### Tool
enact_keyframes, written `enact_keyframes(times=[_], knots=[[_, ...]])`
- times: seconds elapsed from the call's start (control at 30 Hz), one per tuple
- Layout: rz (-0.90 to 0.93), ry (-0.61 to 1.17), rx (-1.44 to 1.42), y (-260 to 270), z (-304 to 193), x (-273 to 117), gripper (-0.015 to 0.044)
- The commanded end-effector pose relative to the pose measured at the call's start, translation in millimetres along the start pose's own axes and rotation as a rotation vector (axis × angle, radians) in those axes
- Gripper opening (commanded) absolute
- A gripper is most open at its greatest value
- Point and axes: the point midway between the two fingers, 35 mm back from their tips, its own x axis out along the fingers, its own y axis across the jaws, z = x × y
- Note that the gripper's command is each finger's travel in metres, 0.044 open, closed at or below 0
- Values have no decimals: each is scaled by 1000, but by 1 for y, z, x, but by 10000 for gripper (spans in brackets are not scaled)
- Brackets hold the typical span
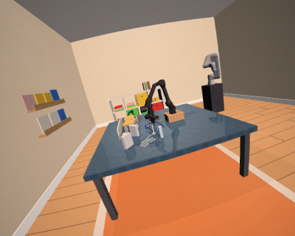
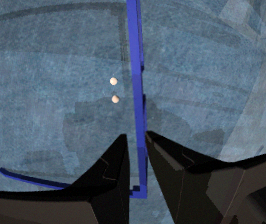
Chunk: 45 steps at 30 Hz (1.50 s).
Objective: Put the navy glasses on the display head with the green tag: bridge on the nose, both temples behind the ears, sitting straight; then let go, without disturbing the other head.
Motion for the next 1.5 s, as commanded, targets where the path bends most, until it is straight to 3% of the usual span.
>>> enact_keyframes(times=[0.0,0.17,0.43,0.97,1.17,1.47], knots=[[0,0,0,0,0,0,33],[0,0,0,0,0,0,0],[0,0,0,0,1,-7,0],[-1,3,2,-2,4,-100,0],[-1,-2,27,-1,6,-94,0],[0,-2,290,5,11,-95,0]])
